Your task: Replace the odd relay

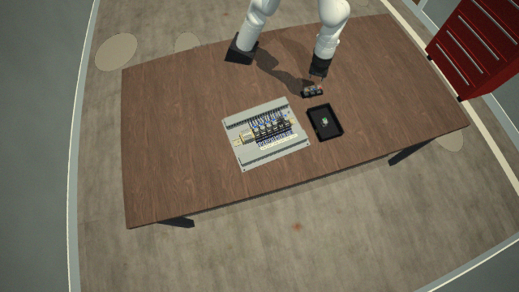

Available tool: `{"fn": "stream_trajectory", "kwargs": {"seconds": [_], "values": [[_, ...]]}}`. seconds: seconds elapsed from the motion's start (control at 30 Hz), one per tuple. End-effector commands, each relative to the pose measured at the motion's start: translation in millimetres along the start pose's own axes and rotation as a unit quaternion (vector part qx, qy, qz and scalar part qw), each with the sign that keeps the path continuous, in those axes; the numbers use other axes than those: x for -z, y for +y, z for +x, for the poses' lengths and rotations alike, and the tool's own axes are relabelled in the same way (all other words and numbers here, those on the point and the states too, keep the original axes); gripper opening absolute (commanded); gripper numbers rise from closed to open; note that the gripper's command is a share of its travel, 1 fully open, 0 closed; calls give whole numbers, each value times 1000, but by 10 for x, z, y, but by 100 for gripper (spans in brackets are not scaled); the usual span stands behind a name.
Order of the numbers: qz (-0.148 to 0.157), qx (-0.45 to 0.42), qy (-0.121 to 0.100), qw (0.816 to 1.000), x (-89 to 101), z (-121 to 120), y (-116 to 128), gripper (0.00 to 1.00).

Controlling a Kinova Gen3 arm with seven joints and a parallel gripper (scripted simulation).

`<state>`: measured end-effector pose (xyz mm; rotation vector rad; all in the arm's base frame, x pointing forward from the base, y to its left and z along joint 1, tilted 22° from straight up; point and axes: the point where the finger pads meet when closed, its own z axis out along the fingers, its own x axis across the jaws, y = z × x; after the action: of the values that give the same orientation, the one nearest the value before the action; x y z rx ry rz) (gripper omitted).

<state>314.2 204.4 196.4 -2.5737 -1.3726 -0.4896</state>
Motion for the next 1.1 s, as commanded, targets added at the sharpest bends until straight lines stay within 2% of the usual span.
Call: {"fn": "stream_trajectory", "kwargs": {"seconds": [0.0,0.57,1.07], "values": [[2,2,1,1000,0,8,-3,100],[1,116,1,993,0,9,-4,100],[1,229,2,973,-1,10,-5,100]]}}
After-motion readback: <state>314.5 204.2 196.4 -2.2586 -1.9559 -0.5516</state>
